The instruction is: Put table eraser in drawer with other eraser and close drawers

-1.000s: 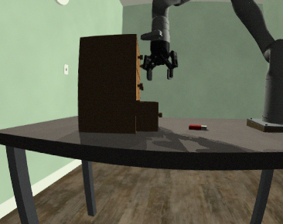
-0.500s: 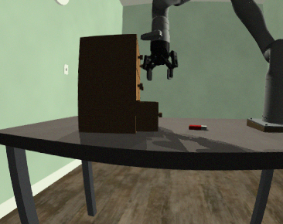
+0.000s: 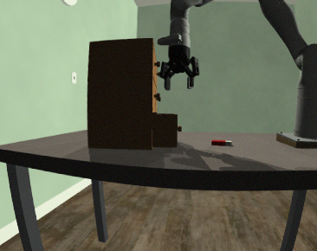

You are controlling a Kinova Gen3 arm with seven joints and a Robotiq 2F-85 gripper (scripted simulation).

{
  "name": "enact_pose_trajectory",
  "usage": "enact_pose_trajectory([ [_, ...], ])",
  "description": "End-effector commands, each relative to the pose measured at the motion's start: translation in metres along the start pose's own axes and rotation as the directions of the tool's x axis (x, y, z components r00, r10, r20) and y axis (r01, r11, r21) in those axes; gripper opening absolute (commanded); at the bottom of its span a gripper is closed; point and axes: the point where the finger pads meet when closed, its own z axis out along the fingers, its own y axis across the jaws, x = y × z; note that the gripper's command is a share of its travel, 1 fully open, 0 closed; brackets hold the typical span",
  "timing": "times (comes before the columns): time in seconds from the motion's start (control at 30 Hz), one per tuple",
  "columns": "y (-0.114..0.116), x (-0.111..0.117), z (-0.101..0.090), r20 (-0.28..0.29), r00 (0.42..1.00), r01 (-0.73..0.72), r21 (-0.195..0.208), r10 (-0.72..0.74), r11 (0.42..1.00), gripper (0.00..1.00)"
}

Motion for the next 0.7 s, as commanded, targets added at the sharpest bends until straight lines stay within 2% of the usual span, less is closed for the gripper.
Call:
enact_pose_trajectory([
  [0.0,0.0004,0.0003,-0.0009,-0.001,1.0,0.0,-0.002,0.0,1.0,1.0],
  [0.67,-0.0005,-0.0004,-0.0021,0.0,1.0,-0.01,-0.002,0.01,1.0,1.0],
])
